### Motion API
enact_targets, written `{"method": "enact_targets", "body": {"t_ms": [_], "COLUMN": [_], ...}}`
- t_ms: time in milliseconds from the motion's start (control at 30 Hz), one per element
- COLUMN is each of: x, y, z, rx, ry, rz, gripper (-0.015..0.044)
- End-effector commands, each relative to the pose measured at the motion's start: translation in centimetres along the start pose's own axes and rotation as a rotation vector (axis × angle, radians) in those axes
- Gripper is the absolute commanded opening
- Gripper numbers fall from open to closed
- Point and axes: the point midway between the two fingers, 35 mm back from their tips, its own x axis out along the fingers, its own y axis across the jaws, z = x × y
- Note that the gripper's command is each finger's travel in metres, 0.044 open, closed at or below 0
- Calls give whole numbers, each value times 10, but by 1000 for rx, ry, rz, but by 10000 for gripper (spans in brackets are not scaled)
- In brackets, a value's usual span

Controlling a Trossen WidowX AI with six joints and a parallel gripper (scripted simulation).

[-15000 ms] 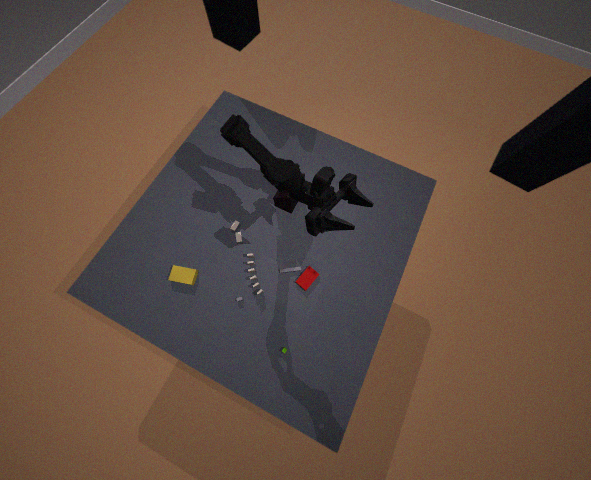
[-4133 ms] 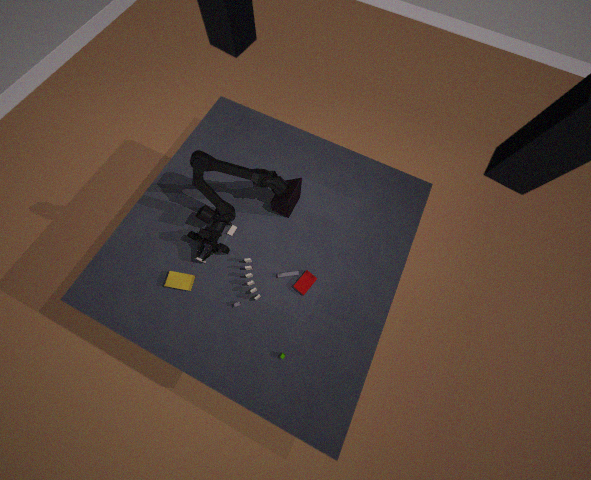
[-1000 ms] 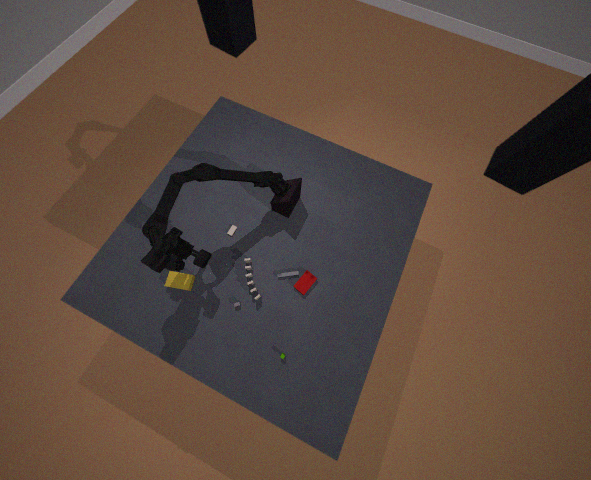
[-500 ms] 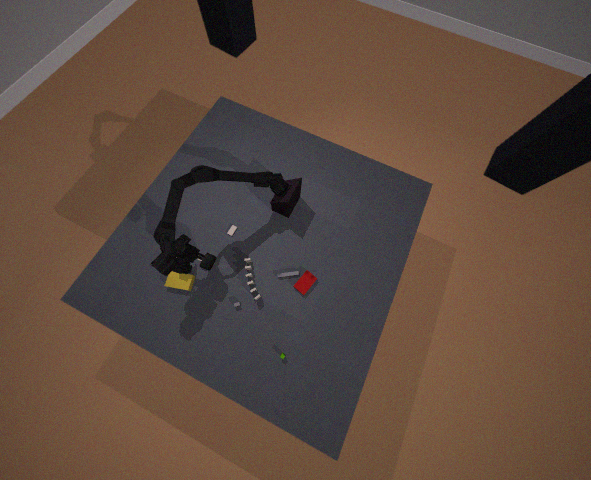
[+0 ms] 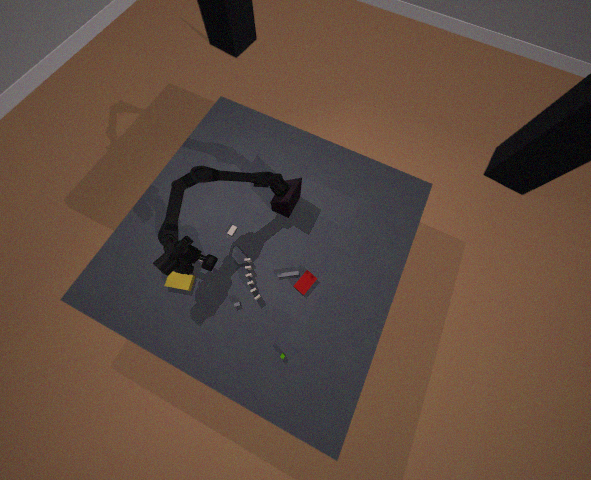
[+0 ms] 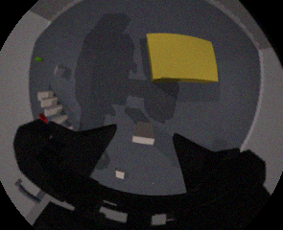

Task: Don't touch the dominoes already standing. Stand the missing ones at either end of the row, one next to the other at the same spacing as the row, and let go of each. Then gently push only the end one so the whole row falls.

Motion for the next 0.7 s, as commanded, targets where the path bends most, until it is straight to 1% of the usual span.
{"method": "enact_targets", "body": {"t_ms": [0,333,367,667], "x": [4,4,4,4], "y": [2,2,2,2], "z": [0,0,0,0], "rx": [-10,-10,-10,-10], "ry": [2,2,2,2], "rz": [2,2,2,2], "gripper": [387,125,107,107]}}
